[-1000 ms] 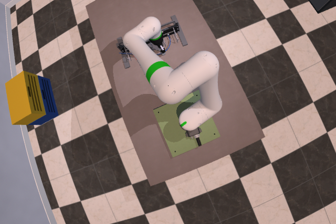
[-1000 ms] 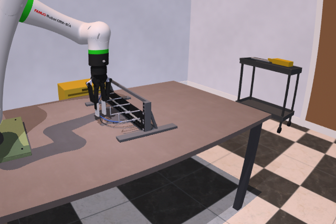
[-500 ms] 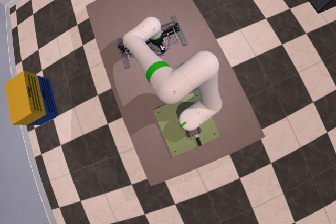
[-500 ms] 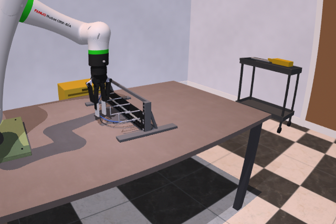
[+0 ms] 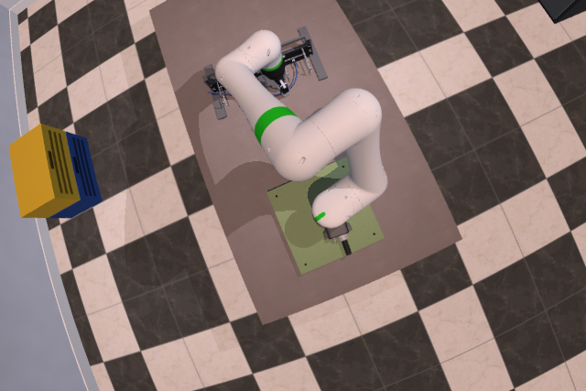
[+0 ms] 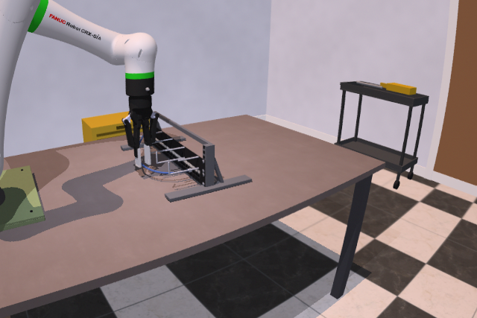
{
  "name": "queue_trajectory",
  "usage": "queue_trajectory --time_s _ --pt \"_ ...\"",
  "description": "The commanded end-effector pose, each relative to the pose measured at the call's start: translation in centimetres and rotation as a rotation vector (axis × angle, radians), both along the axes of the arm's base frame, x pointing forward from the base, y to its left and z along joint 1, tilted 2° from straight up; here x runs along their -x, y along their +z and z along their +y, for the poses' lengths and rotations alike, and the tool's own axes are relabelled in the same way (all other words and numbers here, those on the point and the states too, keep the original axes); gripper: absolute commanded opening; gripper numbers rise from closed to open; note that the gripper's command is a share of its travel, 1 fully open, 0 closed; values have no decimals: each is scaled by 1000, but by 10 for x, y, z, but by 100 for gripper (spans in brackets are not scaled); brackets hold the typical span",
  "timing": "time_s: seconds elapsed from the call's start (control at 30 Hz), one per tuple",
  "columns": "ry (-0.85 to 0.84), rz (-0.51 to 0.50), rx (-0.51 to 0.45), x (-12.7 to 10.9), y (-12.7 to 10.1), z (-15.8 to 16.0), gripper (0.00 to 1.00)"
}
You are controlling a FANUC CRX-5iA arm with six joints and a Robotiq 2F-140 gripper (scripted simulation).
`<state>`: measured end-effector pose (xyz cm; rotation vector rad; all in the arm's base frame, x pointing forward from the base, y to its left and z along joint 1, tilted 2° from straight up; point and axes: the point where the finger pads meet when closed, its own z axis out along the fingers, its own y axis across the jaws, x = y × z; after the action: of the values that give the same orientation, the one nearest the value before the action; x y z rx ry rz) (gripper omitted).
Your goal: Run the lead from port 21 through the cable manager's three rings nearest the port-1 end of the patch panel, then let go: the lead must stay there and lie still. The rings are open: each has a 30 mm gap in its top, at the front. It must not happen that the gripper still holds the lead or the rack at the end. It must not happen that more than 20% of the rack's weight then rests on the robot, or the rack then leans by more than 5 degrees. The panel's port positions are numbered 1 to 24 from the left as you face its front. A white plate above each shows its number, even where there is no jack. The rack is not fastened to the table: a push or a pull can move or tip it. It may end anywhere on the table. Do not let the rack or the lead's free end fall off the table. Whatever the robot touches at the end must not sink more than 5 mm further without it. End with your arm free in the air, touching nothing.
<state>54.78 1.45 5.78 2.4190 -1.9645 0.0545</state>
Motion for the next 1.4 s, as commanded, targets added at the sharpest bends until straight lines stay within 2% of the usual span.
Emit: queue_trajectory --time_s 0.0,1.37 --pt "0 -1 0 0 -1 0 20" --pt "0 -1 0 0 -14 -1 20"
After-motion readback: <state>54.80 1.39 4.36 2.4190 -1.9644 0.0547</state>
